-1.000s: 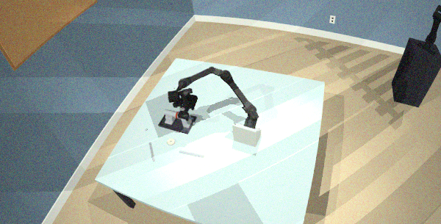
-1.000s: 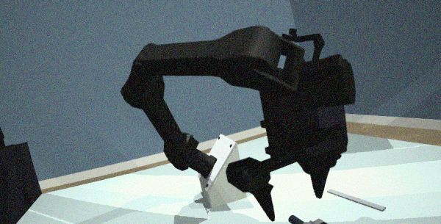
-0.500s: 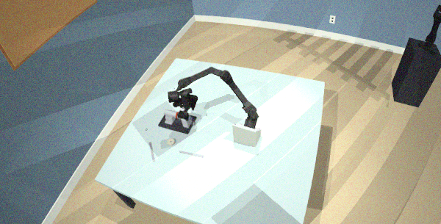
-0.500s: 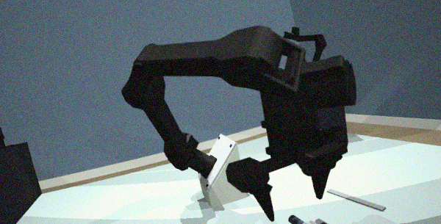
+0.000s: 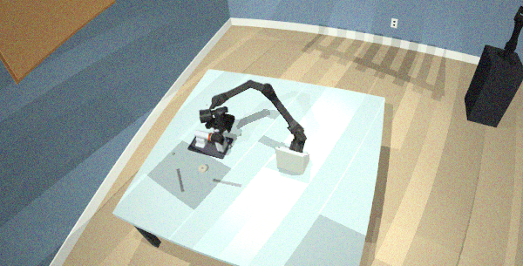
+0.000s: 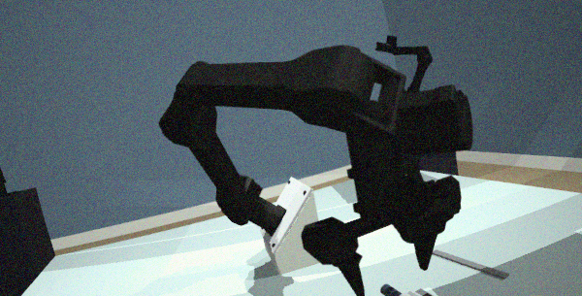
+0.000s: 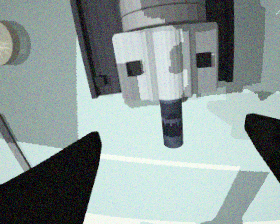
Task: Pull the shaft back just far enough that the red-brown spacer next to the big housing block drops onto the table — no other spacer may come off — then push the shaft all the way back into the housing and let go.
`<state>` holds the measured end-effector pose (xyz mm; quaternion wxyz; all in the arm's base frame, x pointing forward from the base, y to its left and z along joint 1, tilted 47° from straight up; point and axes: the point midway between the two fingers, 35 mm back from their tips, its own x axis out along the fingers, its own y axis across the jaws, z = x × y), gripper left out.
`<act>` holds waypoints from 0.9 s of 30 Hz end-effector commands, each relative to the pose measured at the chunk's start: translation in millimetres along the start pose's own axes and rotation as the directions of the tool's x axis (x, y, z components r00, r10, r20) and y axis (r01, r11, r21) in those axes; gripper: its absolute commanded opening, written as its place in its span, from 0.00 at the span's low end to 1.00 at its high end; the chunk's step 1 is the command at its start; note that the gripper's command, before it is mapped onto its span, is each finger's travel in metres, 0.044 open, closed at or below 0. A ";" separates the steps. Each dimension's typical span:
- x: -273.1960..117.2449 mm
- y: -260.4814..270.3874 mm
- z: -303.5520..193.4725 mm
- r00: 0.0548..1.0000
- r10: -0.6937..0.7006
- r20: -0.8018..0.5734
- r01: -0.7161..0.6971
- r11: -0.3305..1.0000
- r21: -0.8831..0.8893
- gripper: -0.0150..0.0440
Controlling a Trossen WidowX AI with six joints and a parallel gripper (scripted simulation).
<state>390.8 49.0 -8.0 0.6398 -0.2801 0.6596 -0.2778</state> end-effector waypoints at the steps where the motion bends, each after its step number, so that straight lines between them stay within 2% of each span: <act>1: 10.1 -1.5 -0.9 1.000 -0.003 -0.007 0.003 1.000 -0.003 1.00; 15: 32.2 -1.9 -2.3 1.000 -0.005 -0.007 0.005 1.000 -0.003 1.00; 27: 33.2 -1.9 -2.4 1.000 -0.005 -0.007 0.005 1.000 -0.003 1.00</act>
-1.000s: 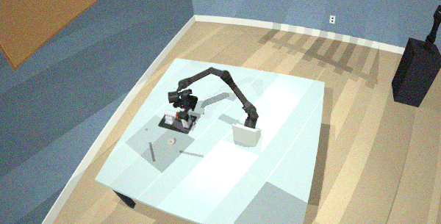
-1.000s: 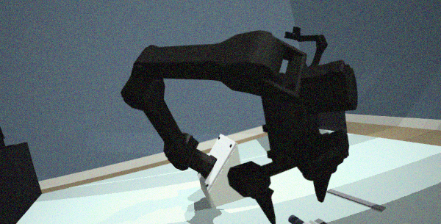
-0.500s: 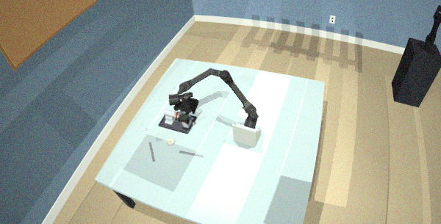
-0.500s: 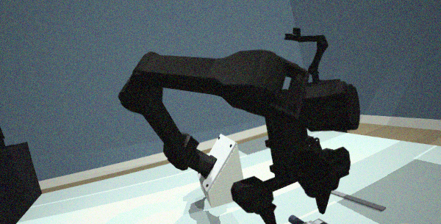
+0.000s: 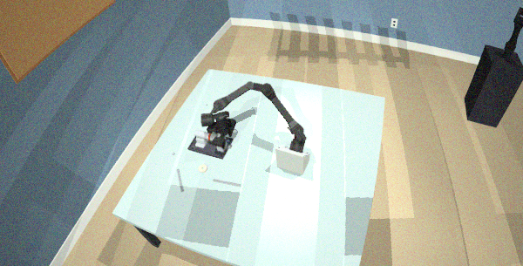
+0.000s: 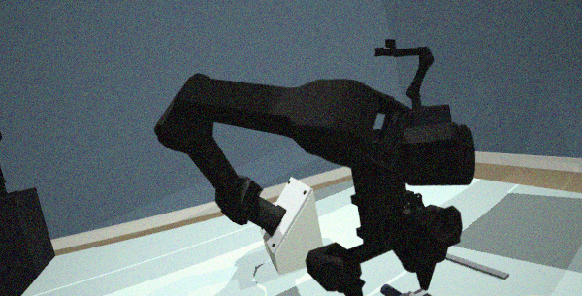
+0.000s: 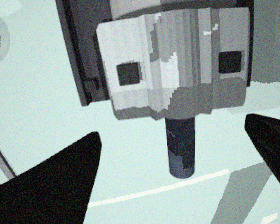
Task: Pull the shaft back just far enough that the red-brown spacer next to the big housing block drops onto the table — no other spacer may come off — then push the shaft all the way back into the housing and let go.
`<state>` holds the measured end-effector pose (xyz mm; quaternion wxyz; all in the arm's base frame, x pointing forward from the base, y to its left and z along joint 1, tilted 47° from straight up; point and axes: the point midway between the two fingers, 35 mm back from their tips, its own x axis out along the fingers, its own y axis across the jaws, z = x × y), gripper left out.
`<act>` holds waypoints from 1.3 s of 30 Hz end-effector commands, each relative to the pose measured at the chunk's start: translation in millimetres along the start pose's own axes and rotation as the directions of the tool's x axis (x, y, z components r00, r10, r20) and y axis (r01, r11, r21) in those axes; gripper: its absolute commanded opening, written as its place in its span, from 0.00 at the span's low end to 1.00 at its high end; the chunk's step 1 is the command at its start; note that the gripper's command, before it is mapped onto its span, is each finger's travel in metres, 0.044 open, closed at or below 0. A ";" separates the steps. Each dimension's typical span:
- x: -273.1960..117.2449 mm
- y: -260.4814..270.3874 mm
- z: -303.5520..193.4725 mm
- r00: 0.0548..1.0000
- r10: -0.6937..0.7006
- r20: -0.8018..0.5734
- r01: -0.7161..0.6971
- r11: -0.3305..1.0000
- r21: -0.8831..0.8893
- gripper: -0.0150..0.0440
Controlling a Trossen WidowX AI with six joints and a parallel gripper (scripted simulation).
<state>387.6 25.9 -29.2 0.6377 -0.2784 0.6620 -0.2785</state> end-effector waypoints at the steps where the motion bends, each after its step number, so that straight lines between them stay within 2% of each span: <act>1: 1.8 -1.4 0.0 1.000 -0.006 0.000 0.006 1.000 -0.003 1.00; 26: 2.1 -1.4 0.0 1.000 -0.006 0.000 0.006 1.000 -0.003 1.00; 39: 18.9 -1.7 0.0 1.000 -0.007 0.000 0.007 1.000 -0.003 1.00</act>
